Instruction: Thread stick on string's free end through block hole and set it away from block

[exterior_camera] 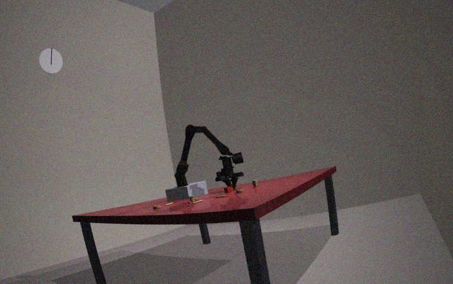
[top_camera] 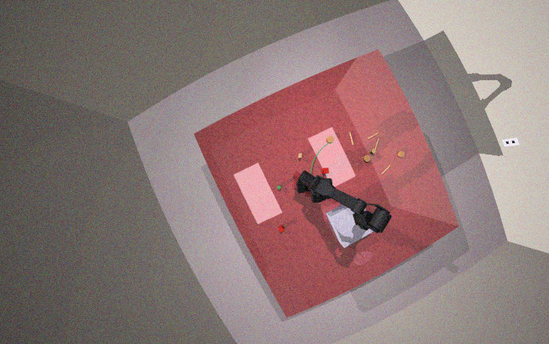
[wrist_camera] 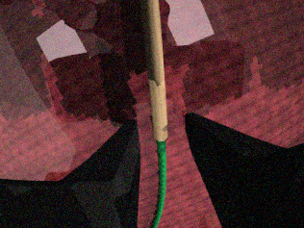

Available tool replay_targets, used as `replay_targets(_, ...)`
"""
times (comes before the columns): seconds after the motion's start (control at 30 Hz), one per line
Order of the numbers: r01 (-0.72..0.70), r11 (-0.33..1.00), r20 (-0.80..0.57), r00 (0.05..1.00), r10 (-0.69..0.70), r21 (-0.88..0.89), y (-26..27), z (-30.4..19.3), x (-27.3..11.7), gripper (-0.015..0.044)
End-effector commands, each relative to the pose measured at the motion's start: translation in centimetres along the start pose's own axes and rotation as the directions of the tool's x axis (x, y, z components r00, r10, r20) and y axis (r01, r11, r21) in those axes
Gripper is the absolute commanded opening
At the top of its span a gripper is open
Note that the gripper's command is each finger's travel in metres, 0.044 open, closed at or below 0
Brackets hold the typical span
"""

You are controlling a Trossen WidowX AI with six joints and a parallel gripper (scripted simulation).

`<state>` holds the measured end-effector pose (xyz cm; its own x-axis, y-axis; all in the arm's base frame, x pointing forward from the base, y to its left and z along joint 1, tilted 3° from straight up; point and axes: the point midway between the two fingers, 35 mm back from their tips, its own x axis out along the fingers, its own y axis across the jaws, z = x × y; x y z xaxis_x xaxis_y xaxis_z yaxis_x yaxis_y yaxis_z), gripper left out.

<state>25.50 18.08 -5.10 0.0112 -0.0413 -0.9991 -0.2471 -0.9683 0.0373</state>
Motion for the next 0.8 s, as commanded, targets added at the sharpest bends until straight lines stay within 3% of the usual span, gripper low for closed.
replay_targets(0.0, -0.004, 1.000, 0.003, 1.000, 0.004, -0.005, 0.08, 0.06, 0.17, 0.0123)
replay_targets(0.2, -0.004, 1.000, 0.003, 1.000, 0.004, -0.005, 0.08, 0.06, 0.17, 0.0123)
replay_targets(0.37, 0.000, 1.000, 0.000, 1.000, 0.000, 0.000, 0.00, 0.00, 0.00, 0.0000)
replay_targets(0.77, 0.000, 1.000, 0.000, 1.000, 0.000, 0.000, -0.04, -0.03, -0.44, 0.0000)
